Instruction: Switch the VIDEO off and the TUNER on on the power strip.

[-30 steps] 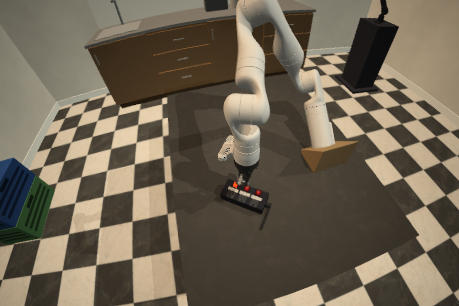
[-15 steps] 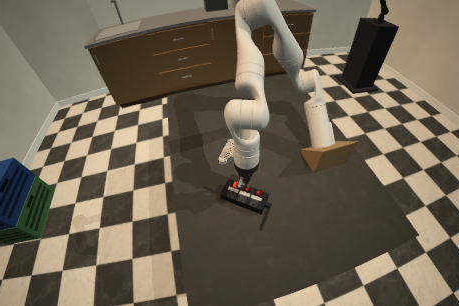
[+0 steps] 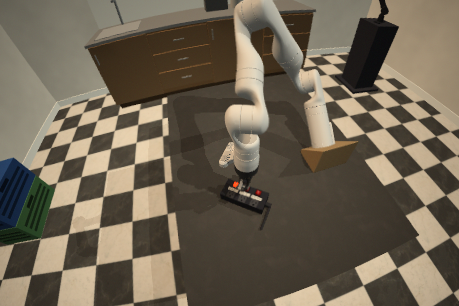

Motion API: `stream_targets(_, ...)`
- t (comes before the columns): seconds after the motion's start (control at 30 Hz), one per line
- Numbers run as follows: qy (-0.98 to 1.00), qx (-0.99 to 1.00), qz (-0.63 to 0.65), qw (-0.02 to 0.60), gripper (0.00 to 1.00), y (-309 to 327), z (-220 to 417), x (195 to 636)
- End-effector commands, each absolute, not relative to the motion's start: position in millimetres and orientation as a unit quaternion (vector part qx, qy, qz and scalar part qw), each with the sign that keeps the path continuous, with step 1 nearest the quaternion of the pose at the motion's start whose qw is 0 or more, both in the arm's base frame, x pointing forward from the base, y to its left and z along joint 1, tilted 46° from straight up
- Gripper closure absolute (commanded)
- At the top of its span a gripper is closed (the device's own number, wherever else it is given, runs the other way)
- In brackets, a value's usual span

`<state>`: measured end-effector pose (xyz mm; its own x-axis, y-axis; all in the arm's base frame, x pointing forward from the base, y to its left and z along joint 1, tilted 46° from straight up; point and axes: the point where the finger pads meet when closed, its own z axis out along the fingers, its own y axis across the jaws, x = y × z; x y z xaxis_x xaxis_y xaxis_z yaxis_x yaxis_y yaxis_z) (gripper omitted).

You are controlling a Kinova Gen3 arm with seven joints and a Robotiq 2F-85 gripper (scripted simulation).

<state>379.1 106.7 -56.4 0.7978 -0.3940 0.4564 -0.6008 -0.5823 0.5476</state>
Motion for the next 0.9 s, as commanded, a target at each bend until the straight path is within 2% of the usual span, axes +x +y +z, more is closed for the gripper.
stream_targets(0.0,-0.283,0.878,0.144,0.359,1.0,105.2,-57.9,378.7)
stream_targets(0.87,-0.283,0.878,0.144,0.359,1.0,103.3,-59.7,378.8)
